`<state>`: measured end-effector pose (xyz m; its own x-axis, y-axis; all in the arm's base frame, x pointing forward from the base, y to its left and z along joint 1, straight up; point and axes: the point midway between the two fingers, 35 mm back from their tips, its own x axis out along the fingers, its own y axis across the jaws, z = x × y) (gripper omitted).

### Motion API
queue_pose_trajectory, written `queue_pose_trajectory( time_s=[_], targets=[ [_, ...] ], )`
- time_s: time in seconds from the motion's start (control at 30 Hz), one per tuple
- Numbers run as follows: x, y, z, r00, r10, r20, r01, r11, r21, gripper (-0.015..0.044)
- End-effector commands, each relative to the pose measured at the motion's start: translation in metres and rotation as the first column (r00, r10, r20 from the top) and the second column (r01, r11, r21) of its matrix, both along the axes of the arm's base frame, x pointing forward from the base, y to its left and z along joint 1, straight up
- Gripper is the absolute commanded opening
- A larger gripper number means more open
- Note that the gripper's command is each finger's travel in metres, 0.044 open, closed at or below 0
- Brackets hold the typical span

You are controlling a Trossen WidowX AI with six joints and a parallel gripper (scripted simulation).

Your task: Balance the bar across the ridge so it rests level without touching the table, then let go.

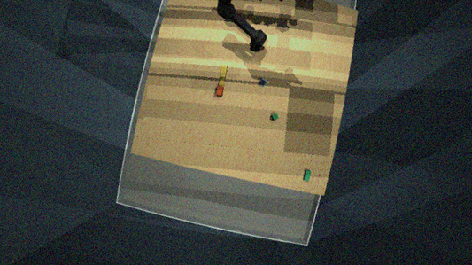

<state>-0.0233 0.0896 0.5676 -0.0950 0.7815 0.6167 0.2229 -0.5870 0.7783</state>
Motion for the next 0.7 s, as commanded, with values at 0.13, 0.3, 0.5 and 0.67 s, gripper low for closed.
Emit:
queue_pose_trajectory(
  time_s=[0.13,0.3,0.5,0.67],
  targets=[
    [0.028,0.033,-0.009,0.990,-0.114,-0.078,0.105,0.988,-0.109,0.0315],
    [0.053,0.053,-0.018,0.970,-0.206,-0.129,0.184,0.969,-0.168,0.0315],
    [0.081,0.072,-0.032,0.936,-0.299,-0.185,0.246,0.933,-0.262,0.0315],
    [0.108,0.084,-0.046,0.893,-0.385,-0.232,0.295,0.892,-0.343,0.0315]
  ],
)
